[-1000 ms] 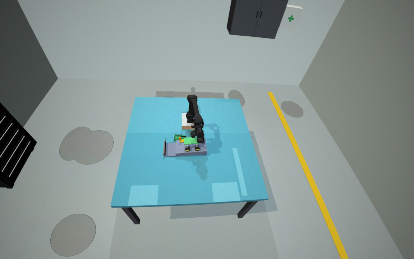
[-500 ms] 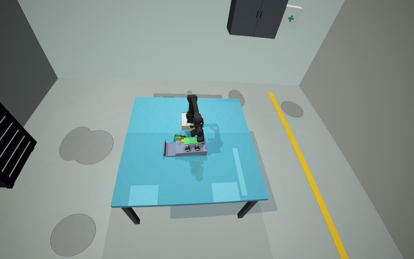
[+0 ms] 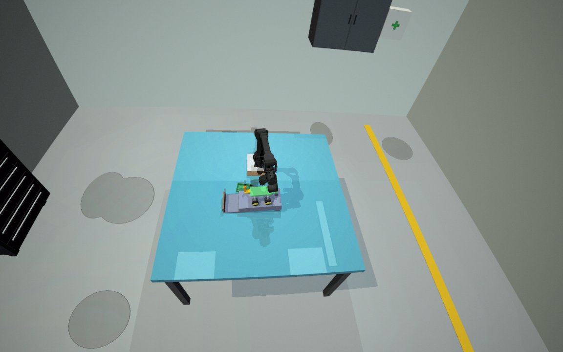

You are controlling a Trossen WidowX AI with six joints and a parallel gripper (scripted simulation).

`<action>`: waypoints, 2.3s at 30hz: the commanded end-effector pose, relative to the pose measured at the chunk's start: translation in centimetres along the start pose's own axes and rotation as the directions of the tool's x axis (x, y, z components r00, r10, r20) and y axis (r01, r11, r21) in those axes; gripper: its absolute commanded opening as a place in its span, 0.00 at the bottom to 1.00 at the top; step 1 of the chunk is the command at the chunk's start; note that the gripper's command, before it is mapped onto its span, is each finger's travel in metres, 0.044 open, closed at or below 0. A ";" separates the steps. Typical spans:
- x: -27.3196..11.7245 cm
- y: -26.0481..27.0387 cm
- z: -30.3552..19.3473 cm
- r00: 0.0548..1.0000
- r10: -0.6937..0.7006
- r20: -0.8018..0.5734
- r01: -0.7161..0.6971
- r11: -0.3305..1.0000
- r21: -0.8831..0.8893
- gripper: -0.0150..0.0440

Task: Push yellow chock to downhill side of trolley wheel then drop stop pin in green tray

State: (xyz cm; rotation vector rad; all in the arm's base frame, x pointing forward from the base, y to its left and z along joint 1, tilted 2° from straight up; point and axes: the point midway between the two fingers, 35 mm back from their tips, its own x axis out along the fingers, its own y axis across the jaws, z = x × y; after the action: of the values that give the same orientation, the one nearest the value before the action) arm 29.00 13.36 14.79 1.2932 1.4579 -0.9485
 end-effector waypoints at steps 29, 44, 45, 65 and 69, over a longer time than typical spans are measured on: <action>0.3 -2.8 -3.3 1.000 0.002 -0.010 -0.002 1.000 -0.005 0.25; 0.3 -8.2 -3.4 1.000 -0.002 -0.011 0.002 1.000 -0.004 0.25; 0.3 -8.3 -3.4 1.000 -0.002 -0.011 0.002 1.000 -0.004 0.25; -0.2 -8.0 2.8 1.000 -0.002 -0.005 0.002 1.000 -0.004 0.25; -0.4 -8.0 4.2 1.000 -0.002 -0.003 0.002 1.000 -0.004 0.25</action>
State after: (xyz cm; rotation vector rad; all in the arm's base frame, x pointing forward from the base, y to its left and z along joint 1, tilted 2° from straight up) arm 21.66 8.78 13.92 1.2919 1.4548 -0.9504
